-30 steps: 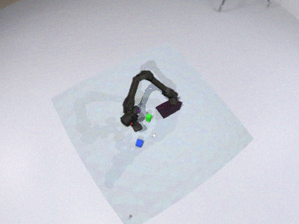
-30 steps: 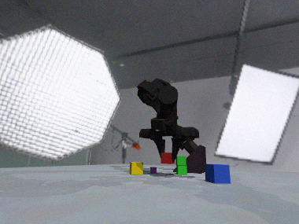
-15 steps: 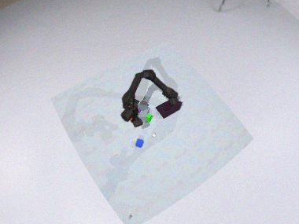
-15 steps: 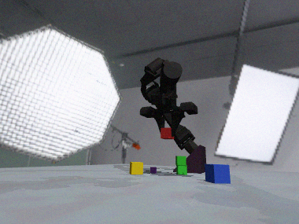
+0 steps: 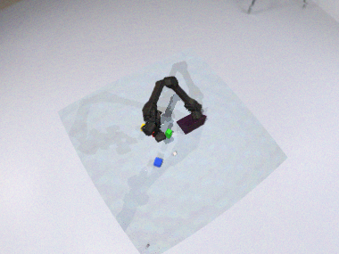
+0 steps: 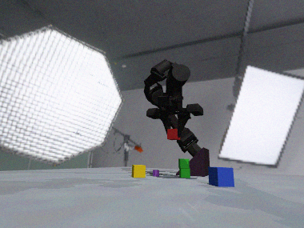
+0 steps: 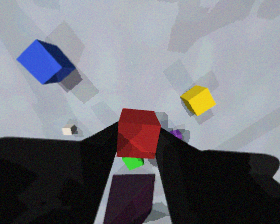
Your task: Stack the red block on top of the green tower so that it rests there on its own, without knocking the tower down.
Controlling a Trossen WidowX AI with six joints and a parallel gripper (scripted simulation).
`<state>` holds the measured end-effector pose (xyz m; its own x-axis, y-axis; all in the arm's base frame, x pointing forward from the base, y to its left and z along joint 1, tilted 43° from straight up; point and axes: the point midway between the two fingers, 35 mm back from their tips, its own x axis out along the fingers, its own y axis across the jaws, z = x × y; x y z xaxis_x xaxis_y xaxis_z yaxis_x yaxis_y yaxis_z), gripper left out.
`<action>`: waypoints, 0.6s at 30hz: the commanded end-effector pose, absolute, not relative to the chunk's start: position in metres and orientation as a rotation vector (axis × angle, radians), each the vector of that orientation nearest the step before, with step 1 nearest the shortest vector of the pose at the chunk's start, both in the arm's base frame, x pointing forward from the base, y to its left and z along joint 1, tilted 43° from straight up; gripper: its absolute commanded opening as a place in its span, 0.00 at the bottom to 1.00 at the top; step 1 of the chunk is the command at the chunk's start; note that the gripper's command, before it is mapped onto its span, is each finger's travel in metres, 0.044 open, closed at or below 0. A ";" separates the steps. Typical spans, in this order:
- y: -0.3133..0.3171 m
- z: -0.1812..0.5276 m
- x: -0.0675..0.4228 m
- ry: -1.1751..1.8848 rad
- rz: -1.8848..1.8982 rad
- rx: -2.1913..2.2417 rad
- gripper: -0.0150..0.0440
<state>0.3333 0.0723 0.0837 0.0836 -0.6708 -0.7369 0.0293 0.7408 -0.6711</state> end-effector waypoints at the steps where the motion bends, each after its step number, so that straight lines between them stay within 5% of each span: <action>1: 0.074 0.084 0.319 1.405 -0.565 -0.562 0.25; 18: 0.067 0.078 0.251 1.419 -0.560 -0.562 0.25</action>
<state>0.2616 0.0684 0.0795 0.0746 -0.6673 -0.7411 0.0218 0.7440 -0.6678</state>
